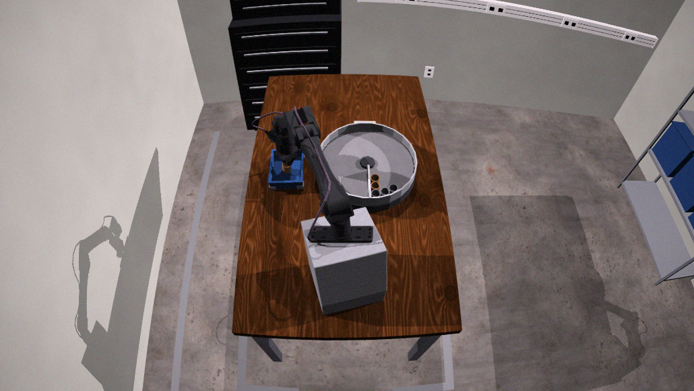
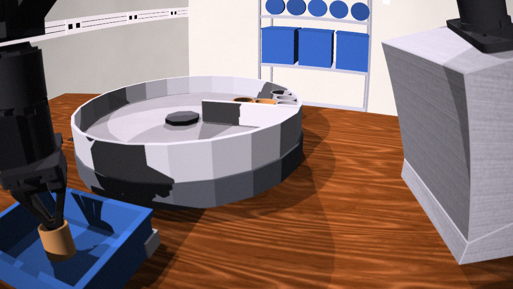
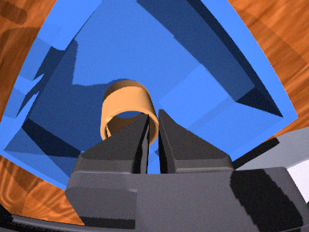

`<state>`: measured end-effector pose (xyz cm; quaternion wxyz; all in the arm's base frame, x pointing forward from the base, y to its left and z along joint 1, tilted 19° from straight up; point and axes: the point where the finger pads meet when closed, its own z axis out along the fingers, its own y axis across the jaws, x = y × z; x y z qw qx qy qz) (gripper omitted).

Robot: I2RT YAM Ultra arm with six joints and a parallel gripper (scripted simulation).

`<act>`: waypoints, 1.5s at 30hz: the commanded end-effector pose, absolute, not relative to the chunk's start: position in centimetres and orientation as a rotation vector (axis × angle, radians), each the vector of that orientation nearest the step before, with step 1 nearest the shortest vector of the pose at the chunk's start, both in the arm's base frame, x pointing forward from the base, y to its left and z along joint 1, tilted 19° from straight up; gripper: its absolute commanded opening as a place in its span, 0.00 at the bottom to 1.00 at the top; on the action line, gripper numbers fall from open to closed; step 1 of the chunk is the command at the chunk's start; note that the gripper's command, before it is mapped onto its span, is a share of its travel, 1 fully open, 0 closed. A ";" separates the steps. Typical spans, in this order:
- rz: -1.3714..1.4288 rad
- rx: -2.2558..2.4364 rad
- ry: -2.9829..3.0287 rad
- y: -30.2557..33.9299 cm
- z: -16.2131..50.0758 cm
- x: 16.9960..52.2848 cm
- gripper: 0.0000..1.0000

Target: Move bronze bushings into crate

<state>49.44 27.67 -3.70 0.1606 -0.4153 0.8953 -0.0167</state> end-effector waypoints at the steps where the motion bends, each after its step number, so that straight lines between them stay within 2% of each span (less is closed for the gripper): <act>1: -0.032 -1.181 2.530 27.6 -2.4 49.7 0.00; 45: -0.036 -1.181 2.530 27.4 -2.4 49.5 0.00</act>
